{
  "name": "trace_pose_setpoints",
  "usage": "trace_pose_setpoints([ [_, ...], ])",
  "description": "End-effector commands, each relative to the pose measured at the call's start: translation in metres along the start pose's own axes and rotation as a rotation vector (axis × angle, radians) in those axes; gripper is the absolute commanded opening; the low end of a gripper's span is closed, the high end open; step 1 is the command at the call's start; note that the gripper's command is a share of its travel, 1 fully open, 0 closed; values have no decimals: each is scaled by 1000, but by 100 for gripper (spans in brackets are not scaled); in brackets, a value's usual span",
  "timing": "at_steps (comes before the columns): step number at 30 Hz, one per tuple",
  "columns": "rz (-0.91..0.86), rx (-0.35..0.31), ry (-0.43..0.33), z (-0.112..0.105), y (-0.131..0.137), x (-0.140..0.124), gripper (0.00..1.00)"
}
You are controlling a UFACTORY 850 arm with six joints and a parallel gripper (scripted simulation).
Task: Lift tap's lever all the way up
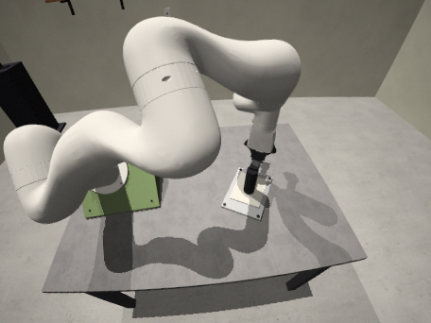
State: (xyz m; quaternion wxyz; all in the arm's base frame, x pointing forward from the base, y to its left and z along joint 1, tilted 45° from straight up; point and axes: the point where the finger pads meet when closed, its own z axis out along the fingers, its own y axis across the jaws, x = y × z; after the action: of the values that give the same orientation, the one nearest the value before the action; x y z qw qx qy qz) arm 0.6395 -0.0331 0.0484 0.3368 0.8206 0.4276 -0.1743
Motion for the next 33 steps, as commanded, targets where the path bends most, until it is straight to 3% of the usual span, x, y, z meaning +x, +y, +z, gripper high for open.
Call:
trace_pose_setpoints([
  [1,1,-1,1,-1,1,0,0],
  [33,1,-1,1,-32,1,-12,0],
])
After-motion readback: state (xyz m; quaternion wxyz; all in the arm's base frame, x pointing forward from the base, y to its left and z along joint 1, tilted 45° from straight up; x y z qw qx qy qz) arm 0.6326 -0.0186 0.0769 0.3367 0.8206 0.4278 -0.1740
